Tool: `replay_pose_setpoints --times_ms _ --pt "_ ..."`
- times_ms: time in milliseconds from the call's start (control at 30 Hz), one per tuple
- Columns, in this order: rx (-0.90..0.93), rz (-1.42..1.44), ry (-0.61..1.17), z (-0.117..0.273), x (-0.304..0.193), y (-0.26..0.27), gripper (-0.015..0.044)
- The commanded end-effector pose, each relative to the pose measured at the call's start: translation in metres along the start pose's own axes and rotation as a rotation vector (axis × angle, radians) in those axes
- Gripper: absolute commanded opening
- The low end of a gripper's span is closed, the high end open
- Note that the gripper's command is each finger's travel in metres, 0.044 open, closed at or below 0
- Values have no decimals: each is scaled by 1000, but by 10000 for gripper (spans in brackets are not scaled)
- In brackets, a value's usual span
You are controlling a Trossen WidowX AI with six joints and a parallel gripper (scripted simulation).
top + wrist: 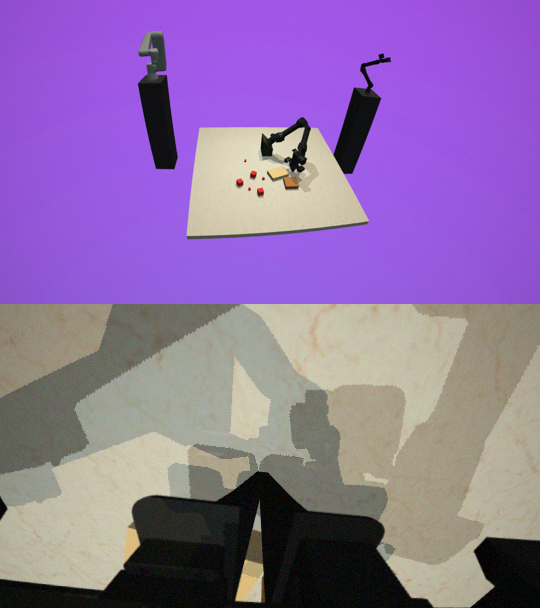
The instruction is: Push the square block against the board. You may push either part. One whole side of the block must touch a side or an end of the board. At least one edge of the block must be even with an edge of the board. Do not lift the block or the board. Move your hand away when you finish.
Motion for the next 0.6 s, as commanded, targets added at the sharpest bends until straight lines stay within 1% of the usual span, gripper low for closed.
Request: replay_pose_setpoints --times_ms 0,167,400,567 --pt "0 0 1 2 0 0 0" --pt "1 -6 6 53 1 0 0" --pt "2 -24 7 55 0 1 0" --pt "5 -175 18 55 -13 3 0"
Point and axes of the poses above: the point midway between the two fingers, 35 mm back from their tips, its own z axis back along the fingers, its own y axis across the jaws, x = y × z, the point moved 4 cm from there along z, back along the fingers
